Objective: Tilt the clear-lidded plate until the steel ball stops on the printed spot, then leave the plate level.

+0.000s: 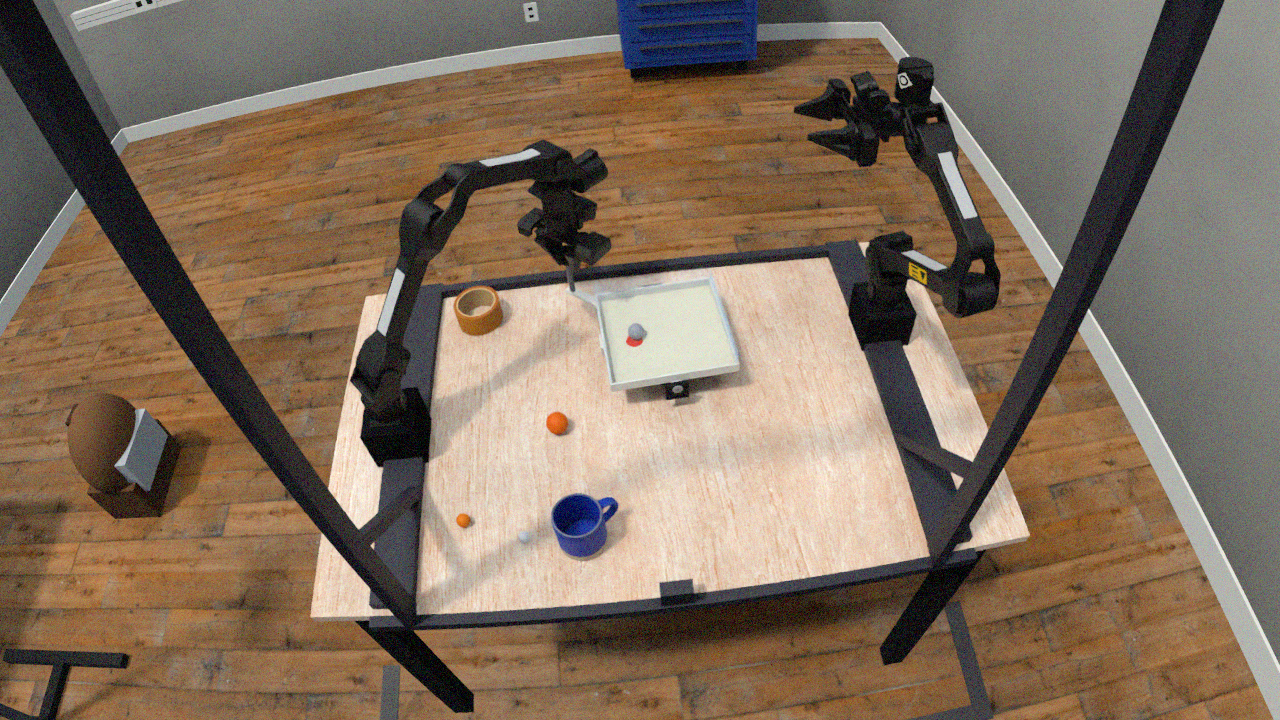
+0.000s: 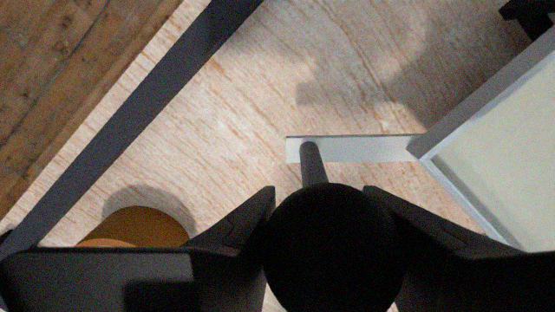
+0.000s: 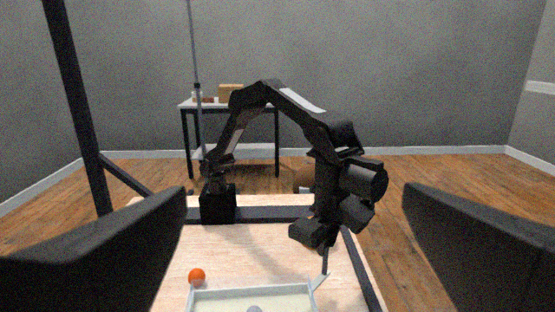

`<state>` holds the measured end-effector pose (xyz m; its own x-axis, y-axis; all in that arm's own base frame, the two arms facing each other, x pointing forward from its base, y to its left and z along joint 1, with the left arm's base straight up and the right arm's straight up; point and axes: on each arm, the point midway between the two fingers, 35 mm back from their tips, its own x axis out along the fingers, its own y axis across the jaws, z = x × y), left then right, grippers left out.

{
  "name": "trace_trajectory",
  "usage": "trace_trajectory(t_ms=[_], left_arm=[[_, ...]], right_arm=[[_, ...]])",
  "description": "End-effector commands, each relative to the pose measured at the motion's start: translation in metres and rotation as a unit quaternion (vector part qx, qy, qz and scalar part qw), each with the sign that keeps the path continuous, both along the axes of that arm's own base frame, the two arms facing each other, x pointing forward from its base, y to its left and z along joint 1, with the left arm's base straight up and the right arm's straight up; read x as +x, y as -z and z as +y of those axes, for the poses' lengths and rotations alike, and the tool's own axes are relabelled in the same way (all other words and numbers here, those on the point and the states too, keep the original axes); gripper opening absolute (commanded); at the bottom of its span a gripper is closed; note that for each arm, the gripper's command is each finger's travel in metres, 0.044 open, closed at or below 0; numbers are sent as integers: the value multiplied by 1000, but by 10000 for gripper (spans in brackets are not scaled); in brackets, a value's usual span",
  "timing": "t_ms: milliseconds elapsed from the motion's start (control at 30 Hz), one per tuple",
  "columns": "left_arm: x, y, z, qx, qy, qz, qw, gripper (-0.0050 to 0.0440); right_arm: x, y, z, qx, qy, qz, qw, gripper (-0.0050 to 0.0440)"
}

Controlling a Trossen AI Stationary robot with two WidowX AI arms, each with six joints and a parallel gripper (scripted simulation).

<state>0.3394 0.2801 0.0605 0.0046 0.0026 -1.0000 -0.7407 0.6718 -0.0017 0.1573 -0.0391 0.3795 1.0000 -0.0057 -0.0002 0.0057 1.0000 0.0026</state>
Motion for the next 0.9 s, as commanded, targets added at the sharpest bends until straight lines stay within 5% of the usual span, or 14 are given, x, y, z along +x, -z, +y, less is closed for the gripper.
trace_trajectory(t_ms=[0, 867], left_arm=[[-1, -18, 1, 13, -2, -14, 1000, -50], [3, -9, 7, 10, -2, -9, 1000, -50]], right_arm=[[0, -1, -2, -1, 1, 0, 1000, 400], [0, -1, -2, -1, 1, 0, 1000, 400]])
